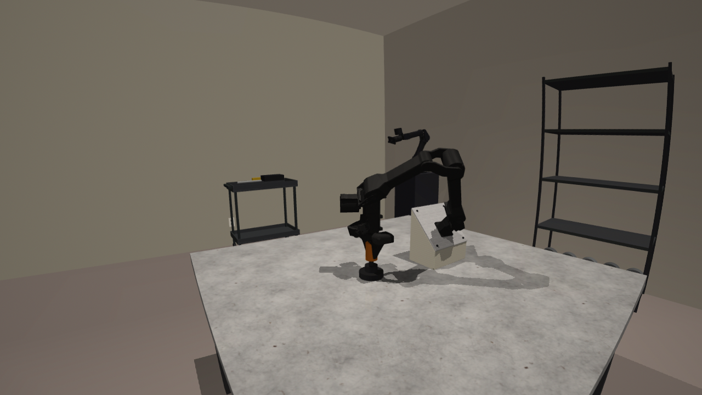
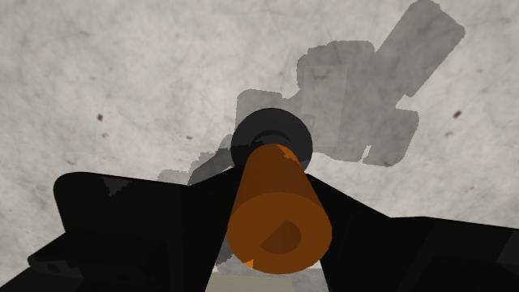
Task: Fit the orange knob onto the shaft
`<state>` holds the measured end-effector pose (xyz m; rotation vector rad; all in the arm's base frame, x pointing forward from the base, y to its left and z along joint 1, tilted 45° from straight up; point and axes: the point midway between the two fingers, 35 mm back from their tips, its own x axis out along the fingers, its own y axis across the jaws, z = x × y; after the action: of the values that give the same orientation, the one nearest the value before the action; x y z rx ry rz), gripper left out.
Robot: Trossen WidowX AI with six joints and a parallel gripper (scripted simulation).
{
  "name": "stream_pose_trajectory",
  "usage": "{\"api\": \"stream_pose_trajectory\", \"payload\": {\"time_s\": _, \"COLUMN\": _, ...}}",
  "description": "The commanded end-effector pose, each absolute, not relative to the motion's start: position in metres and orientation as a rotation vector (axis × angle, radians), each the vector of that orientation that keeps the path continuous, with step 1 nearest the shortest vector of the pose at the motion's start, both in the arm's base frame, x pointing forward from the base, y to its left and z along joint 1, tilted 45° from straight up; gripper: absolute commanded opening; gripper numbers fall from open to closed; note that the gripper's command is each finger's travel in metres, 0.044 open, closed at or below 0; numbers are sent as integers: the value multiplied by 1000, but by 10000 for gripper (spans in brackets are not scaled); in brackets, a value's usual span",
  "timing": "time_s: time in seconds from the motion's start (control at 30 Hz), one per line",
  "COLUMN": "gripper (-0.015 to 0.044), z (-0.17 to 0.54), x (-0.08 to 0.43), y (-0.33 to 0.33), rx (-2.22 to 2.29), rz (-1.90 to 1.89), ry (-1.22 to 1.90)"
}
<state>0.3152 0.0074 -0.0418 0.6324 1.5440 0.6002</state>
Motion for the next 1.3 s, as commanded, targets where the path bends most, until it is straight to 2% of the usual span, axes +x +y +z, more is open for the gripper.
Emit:
{"api": "stream_pose_trajectory", "payload": {"time_s": 0.0, "gripper": 0, "z": -41, "x": 317, "y": 5, "rx": 704, "rz": 525, "ry": 1576}}
{"api": "stream_pose_trajectory", "payload": {"time_s": 1.27, "gripper": 0, "z": -44, "x": 315, "y": 8, "rx": 768, "rz": 460, "ry": 1606}}
